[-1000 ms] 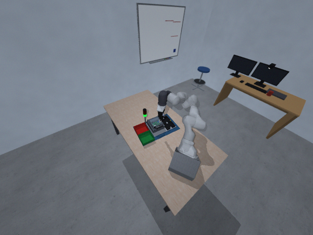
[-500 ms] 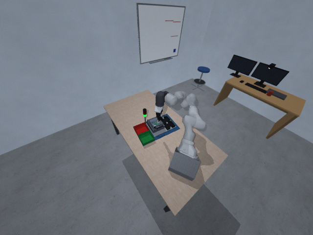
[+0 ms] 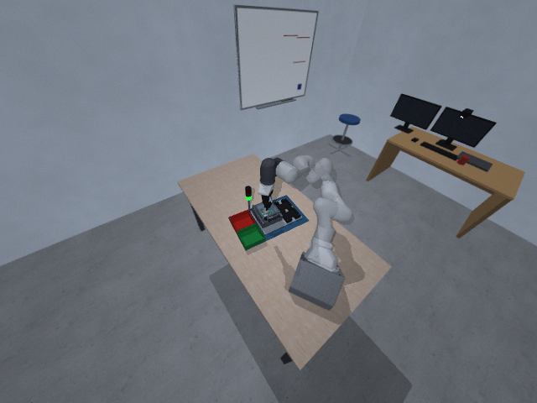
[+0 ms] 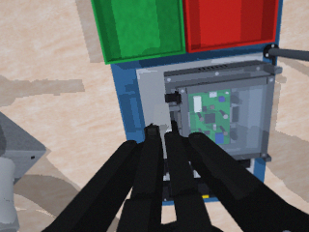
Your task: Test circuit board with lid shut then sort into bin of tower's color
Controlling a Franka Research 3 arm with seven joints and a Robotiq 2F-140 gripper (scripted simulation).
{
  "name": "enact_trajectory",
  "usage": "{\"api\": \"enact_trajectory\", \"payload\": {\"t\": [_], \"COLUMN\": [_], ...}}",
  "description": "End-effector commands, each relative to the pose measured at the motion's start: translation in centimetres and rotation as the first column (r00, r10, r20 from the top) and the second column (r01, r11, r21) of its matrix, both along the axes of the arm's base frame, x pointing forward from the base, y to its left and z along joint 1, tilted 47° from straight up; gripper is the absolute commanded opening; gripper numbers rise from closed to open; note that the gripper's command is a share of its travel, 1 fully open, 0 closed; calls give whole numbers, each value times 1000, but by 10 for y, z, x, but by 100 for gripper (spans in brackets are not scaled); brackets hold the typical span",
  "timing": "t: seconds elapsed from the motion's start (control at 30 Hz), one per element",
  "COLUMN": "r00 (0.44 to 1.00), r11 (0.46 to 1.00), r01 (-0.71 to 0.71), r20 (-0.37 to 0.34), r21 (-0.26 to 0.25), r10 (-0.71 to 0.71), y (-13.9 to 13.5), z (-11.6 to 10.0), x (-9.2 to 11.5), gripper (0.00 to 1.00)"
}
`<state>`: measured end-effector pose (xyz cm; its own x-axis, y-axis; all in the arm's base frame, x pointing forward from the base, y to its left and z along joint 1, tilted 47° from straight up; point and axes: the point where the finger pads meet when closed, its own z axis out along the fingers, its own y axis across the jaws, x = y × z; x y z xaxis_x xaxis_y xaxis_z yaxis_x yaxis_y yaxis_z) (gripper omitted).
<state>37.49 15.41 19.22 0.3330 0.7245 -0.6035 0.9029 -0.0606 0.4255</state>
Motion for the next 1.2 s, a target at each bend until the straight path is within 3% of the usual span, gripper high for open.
{"api": "enact_trajectory", "payload": {"t": [0.0, 0.3, 0.77, 1.17], "r00": [1000, 1000, 1000, 1000], "r11": [1000, 1000, 1000, 1000], "r01": [6, 6, 6, 6], "r20": [12, 12, 12, 12], "r21": [9, 9, 9, 9], "r10": [-6, -6, -6, -6], "y": [3, -4, -42, -45], "z": [-1, -8, -46, -48], "x": [2, 5, 21, 22], "gripper": [0, 0, 0, 0]}}
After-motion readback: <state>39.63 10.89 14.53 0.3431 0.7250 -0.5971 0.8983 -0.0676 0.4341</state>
